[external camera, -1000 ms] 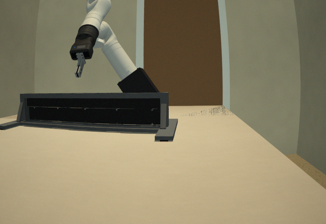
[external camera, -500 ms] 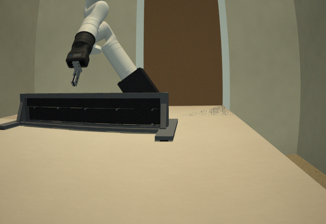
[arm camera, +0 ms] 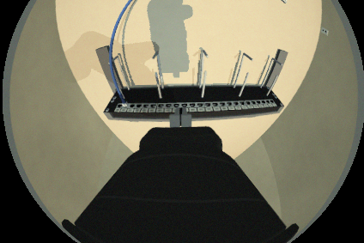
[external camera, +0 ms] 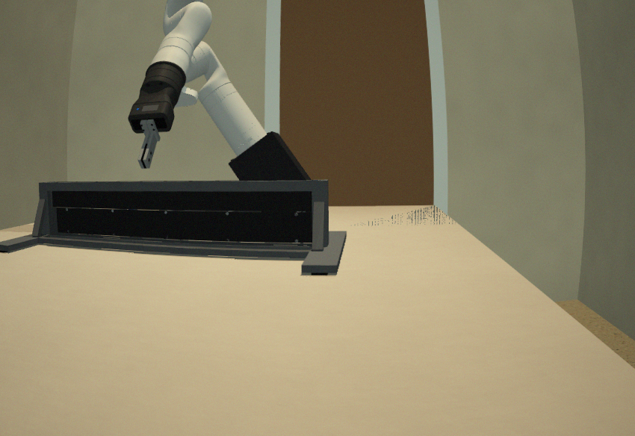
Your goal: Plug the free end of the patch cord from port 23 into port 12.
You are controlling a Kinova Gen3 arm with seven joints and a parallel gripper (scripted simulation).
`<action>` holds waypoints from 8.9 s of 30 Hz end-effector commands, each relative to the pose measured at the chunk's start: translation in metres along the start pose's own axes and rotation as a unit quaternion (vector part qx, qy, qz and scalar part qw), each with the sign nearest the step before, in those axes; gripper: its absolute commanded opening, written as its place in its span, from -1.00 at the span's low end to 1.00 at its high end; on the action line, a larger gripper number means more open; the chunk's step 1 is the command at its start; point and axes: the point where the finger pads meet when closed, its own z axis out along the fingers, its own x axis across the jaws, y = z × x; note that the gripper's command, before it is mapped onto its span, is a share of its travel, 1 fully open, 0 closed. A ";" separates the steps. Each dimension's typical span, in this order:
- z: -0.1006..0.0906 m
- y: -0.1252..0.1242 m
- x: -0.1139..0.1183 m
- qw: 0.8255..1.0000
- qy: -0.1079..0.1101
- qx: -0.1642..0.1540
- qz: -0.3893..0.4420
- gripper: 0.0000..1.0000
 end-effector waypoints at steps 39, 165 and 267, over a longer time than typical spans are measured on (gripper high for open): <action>-0.036 0.004 0.002 1.000 0.001 -0.005 0.002 -1.00; 0.001 0.004 -0.099 1.000 0.000 -0.005 0.002 -1.00; -0.082 0.022 -0.029 0.959 -0.046 -0.003 0.279 -1.00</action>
